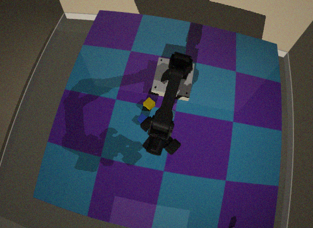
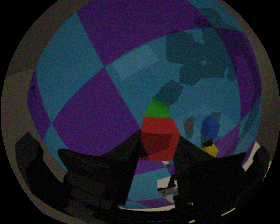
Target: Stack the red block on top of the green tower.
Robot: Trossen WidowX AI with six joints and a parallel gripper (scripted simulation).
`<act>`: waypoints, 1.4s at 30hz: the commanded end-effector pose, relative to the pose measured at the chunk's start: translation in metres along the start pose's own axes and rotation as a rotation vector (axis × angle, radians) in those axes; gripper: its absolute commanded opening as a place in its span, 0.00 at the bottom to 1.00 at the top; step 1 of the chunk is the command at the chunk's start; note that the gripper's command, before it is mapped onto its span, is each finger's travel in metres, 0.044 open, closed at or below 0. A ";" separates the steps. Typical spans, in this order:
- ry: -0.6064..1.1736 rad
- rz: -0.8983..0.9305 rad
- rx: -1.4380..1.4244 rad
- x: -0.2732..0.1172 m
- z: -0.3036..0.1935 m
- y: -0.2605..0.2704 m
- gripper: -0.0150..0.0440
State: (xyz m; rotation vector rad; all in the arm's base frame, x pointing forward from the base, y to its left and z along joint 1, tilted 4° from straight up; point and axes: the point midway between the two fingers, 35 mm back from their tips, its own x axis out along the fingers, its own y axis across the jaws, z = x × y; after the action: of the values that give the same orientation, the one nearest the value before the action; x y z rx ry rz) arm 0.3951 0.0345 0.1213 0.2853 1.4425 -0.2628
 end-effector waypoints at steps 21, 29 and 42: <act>0.009 0.001 -0.004 0.041 -0.004 -0.002 0.25; 0.009 0.001 -0.004 0.041 -0.004 -0.002 0.25; 0.009 0.001 -0.004 0.037 -0.003 -0.002 0.25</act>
State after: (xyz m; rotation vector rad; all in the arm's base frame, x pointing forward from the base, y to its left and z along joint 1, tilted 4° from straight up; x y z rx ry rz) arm 0.3953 0.0329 0.0797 0.2840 1.4512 -0.2658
